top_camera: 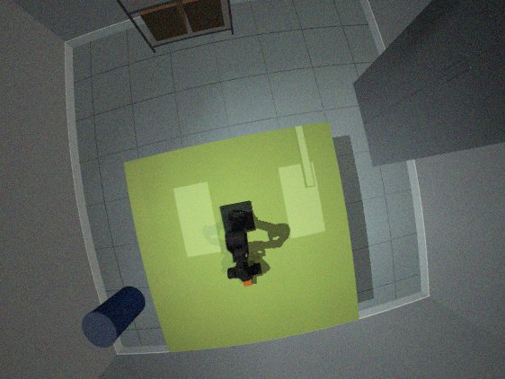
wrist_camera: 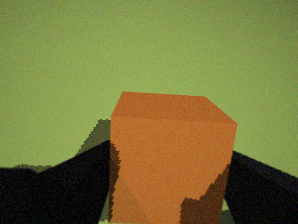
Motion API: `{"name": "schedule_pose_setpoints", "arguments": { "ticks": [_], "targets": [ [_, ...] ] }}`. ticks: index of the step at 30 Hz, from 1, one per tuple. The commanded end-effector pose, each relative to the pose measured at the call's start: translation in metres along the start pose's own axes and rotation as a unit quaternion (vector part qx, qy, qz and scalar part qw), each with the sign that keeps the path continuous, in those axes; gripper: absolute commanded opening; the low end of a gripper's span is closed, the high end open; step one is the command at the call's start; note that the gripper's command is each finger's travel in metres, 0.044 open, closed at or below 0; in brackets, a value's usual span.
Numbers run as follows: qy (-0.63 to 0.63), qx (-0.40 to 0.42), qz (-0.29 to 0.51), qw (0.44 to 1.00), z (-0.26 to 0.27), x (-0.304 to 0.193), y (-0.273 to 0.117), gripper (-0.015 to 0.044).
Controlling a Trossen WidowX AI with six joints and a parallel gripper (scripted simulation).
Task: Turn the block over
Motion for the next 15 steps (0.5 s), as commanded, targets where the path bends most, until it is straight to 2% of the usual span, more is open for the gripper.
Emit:
{"name": "schedule_pose_setpoints", "arguments": {
  "ticks": [1, 15],
  "targets": [
    [0.002, 0.002, -0.003, 1.0, 0.0002, 0.0004, -0.0002, 0.0026],
    [0.002, 0.002, -0.003, 1.0, 0.0002, 0.0004, -0.0002, 0.0394]
  ]
}}
Point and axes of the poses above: the point midway between the two fingers, 35 mm back from their tips, its own y axis out along the fingers, its own z axis across the jaws, x = y × z, the point moved 9 cm from there along -y, back along the fingers, and after that the axes turned 14 degrees about -y, right-handed, at the moved point
